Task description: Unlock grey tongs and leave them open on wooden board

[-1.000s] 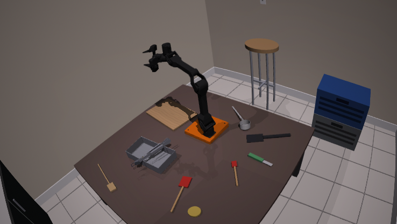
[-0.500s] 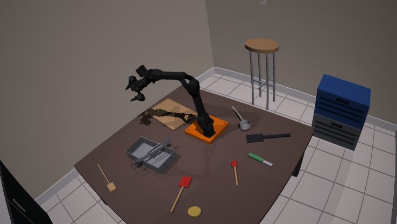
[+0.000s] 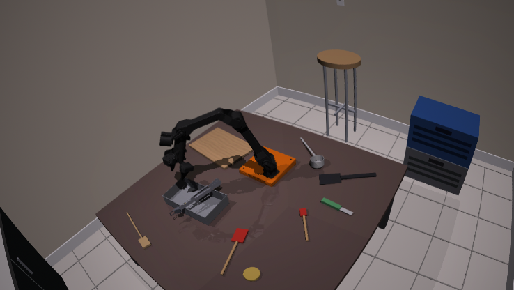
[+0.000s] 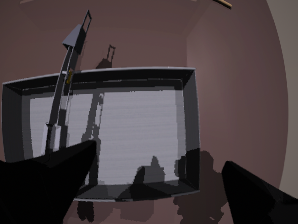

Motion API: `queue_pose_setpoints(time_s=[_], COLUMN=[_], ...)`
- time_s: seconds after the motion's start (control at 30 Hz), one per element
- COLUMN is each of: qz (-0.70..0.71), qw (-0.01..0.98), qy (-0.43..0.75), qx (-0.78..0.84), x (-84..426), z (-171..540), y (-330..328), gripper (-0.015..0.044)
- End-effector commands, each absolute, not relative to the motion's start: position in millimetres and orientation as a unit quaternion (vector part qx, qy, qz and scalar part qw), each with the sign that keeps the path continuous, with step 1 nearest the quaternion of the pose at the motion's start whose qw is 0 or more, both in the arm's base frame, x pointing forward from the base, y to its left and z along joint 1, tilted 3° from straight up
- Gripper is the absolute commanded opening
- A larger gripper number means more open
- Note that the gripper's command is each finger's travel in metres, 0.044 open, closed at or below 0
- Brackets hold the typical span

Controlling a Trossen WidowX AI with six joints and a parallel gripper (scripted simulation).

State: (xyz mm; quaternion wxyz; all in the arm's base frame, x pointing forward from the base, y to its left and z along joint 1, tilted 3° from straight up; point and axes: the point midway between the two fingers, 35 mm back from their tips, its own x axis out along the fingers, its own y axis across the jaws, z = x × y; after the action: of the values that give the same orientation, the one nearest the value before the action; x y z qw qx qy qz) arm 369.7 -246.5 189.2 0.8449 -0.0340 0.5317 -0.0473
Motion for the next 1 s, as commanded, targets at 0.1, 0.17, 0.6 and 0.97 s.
queue_pose_setpoints(time_s=[0.1, 0.17, 0.6, 0.97], qz=[-0.003, 0.0, 0.0, 0.0], qw=[0.749, 0.737, 0.737, 0.737], qy=[0.662, 0.676, 0.676, 0.676], qx=[0.003, 0.003, 0.003, 0.003], x=[376, 375, 367, 369], z=[140, 136, 135, 123], y=[-153, -143, -139, -139], gripper=[0.044, 0.044, 0.044, 0.044])
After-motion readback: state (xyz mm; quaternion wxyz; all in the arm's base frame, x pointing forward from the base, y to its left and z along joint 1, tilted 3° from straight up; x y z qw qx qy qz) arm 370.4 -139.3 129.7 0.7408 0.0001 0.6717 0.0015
